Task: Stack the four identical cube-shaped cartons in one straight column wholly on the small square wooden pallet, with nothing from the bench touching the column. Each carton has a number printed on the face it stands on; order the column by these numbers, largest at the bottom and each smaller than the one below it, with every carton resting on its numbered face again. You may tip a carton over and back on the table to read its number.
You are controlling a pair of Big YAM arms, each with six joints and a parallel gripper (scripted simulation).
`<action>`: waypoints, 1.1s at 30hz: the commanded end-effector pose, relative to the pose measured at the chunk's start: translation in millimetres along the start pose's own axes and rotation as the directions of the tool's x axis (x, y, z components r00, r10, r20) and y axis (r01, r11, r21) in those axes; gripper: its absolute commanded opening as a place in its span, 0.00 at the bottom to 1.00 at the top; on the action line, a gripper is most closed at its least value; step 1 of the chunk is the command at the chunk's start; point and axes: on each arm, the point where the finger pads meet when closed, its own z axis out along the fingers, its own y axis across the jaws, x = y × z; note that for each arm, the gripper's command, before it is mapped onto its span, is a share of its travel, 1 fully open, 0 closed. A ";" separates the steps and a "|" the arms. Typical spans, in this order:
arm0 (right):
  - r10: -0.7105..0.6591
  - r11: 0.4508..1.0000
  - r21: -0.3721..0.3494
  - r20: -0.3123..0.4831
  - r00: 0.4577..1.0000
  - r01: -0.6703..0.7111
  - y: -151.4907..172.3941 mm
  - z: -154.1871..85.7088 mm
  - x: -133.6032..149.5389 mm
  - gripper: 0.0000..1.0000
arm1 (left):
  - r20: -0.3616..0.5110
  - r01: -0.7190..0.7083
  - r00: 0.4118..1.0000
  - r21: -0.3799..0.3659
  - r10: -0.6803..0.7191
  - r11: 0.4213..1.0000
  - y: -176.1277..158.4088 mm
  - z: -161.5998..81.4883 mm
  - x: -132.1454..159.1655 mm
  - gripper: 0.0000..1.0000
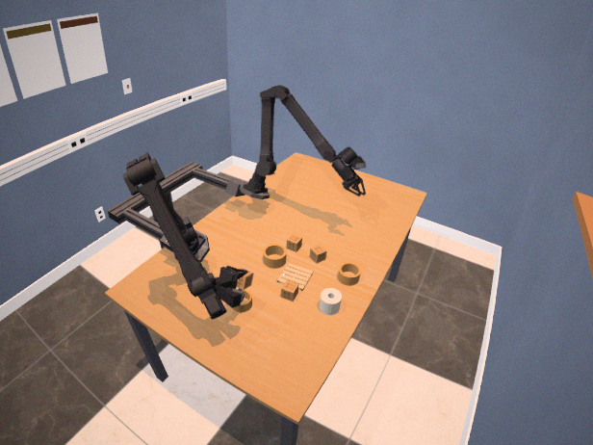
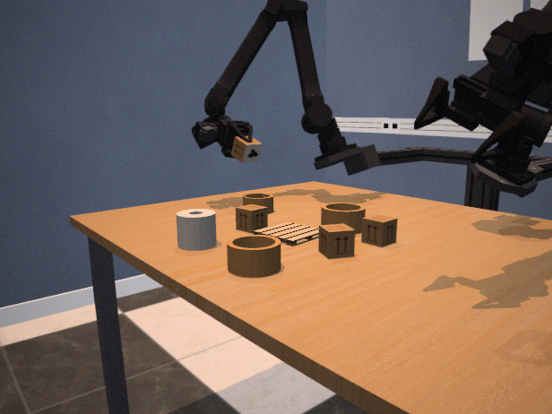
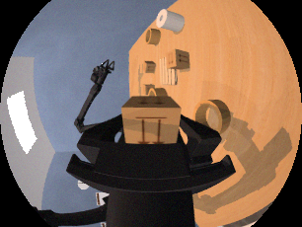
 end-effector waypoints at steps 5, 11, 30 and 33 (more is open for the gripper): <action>-0.133 0.991 -0.032 -0.018 0.991 0.132 -46.3 -38.1 -8.2 0.50 | -0.089 -0.300 0.952 -0.105 0.292 0.948 51.3 -27.3 -35.7 1.00; -0.092 0.995 -0.029 -0.018 0.996 0.091 -102.6 -76.4 -1.7 0.50 | -0.189 -0.397 0.912 -0.190 0.363 0.898 90.4 -67.3 -44.0 1.00; 0.051 0.996 0.081 -0.023 0.998 -0.049 -144.6 -102.1 4.7 0.50 | -0.222 -0.377 0.917 -0.206 0.332 0.903 96.8 -70.8 -34.9 1.00; 0.097 0.976 0.191 0.032 0.995 -0.101 -145.0 -102.0 3.5 0.50 | -0.222 -0.377 0.917 -0.206 0.332 0.903 96.8 -70.8 -34.9 1.00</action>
